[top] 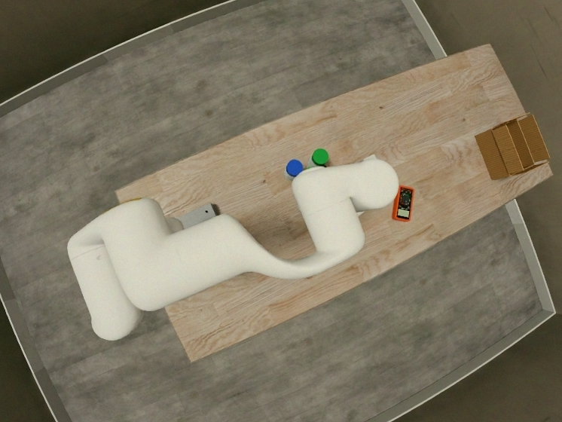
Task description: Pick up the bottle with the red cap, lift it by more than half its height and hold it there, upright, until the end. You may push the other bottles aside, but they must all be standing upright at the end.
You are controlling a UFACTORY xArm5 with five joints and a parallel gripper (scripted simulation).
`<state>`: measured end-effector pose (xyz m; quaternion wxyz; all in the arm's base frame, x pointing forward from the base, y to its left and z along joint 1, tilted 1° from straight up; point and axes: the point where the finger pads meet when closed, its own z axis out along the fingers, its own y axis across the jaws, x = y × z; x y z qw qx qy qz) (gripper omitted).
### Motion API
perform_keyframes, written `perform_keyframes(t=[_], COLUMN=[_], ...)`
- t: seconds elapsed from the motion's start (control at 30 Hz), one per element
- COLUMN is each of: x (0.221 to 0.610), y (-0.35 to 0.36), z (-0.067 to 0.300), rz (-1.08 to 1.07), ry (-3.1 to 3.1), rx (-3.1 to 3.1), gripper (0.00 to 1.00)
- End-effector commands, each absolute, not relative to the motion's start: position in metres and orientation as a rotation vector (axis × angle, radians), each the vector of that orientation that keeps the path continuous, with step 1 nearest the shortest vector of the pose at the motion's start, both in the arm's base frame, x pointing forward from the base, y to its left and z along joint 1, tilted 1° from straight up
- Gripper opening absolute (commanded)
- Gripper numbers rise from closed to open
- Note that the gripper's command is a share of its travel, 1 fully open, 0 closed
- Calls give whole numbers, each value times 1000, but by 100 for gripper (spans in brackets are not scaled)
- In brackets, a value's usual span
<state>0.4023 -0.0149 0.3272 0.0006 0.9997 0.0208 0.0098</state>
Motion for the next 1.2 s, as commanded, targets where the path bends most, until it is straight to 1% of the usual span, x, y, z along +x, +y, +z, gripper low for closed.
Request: perform_keyframes(t=[0.0,1.17], x=[403,403], y=[-15,-14], z=[329,327], rz=[37,37], ry=[65,105], rx=[3139,3136], gripper=[79,79])
